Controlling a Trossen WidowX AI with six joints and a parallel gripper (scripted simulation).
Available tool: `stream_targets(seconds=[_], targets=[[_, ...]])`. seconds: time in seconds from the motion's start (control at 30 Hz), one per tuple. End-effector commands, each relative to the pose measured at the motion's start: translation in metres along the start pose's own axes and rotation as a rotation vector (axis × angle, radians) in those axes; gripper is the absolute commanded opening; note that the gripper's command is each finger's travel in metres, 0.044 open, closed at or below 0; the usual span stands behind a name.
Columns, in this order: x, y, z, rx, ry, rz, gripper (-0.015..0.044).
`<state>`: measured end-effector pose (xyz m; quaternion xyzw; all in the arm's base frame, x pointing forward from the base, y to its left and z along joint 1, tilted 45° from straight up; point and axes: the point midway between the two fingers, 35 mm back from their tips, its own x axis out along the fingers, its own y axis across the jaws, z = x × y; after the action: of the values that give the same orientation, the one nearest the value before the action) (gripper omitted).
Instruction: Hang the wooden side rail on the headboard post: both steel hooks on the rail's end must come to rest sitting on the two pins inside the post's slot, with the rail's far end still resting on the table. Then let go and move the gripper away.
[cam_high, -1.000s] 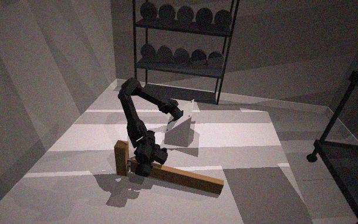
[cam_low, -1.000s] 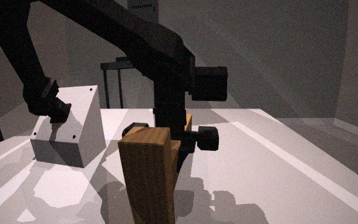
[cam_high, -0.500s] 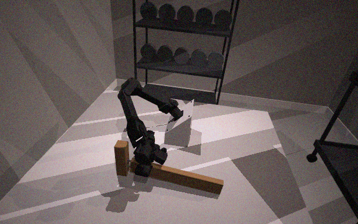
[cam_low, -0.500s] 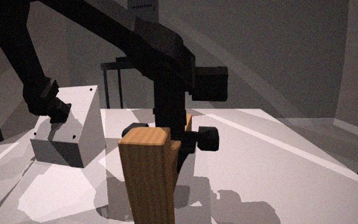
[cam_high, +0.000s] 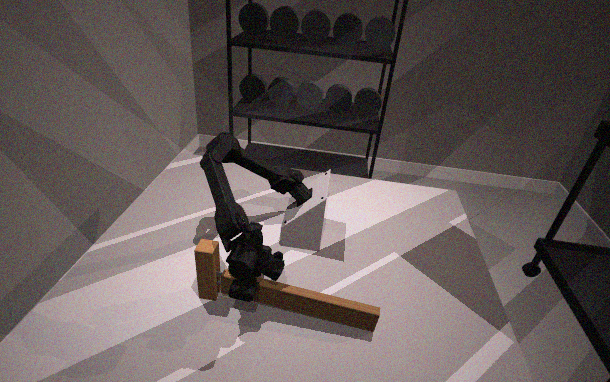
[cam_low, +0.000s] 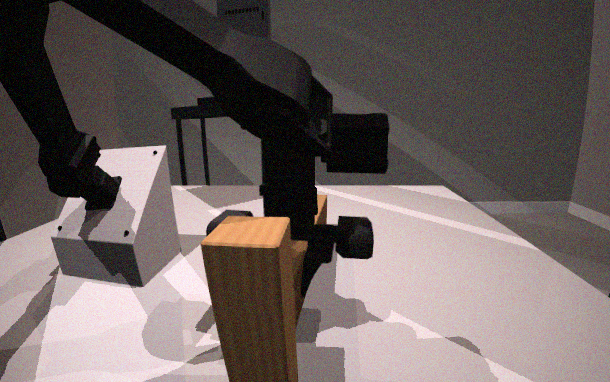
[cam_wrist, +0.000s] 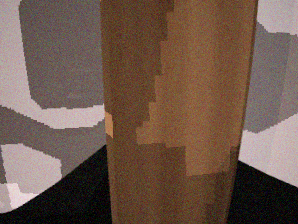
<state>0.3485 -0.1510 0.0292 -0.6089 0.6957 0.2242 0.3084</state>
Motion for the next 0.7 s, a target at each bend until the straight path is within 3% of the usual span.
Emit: stream_targets(seconds=[0.0,0.67], targets=[[-0.0059,-0.0023,-0.0019,0.002,-0.002,-0.017,0.0000],[-0.0054,-0.0042,-0.0040,0.002,-0.002,-0.018,0.0000]])
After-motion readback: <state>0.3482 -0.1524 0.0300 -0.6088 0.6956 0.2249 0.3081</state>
